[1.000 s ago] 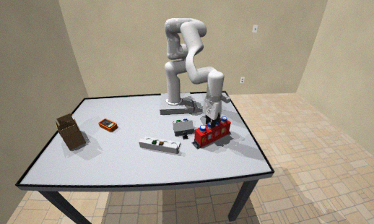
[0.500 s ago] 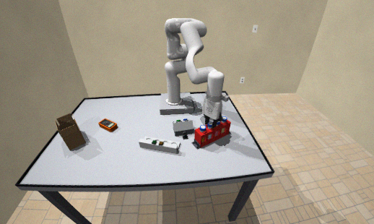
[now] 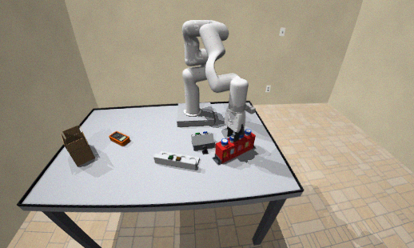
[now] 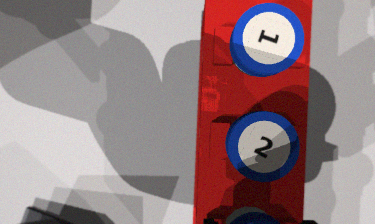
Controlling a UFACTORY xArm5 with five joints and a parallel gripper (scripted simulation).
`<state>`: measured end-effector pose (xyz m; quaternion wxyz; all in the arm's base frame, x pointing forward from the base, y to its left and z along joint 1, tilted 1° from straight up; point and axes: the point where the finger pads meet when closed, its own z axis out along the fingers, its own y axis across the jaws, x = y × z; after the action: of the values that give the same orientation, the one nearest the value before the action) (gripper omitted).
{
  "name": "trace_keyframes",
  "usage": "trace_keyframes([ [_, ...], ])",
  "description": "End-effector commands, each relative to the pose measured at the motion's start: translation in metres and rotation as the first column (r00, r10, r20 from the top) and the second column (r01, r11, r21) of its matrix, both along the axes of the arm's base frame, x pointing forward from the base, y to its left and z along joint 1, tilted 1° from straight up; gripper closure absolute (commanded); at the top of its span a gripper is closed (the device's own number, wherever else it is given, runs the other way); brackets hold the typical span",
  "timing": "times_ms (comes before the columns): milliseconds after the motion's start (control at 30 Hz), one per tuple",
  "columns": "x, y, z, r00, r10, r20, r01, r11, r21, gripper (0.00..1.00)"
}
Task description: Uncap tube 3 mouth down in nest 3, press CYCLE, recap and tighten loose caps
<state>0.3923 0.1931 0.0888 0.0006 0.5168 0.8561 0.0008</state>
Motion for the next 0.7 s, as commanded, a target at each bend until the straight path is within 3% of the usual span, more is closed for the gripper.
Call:
trace_keyframes([
  [0, 0.0015, 0.0008, 0.0038, 0.999, -0.032, -0.001, 0.032, 0.999, 0.013, 0.54],
  [367, 0.0015, 0.0009, 0.0060, 0.999, -0.032, -0.001, 0.032, 0.999, 0.013, 0.54],
  [400, 0.0015, 0.0009, 0.0060, 0.999, -0.032, -0.001, 0.032, 0.999, 0.013, 1.00],
  [667, 0.0015, 0.0009, 0.0060, 0.999, -0.032, -0.001, 0.032, 0.999, 0.013, 1.00],
])
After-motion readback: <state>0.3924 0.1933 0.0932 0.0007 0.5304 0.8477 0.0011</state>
